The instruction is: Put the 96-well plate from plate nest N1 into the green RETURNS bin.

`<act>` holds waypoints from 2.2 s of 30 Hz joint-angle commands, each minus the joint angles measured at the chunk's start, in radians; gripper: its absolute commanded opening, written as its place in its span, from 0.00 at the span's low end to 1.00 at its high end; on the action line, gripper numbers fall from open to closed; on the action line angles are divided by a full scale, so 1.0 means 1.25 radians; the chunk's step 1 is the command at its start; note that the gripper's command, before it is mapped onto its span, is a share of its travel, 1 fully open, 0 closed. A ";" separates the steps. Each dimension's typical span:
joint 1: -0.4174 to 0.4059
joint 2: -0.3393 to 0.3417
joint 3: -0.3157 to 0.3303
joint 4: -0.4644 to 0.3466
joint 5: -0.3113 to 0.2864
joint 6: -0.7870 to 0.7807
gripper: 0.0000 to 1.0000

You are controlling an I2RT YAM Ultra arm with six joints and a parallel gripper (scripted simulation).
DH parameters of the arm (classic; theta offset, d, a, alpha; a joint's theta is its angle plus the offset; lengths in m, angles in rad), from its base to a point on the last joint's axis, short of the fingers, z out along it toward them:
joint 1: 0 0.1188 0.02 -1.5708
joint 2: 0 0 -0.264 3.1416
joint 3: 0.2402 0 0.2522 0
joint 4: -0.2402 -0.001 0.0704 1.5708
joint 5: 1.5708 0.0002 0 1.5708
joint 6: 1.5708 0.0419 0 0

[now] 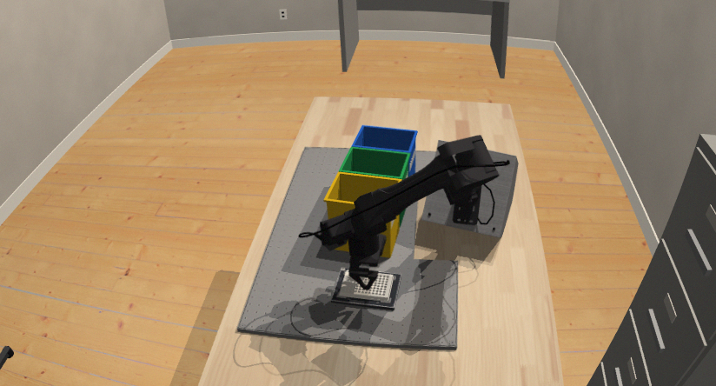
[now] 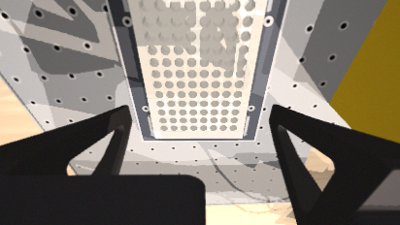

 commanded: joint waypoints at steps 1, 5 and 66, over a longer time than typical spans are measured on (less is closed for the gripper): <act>0.007 0.016 -0.018 0.046 0.019 0.025 1.00; 0.022 0.026 -0.027 0.073 0.028 0.040 1.00; 0.083 0.071 -0.045 0.199 0.064 0.103 0.00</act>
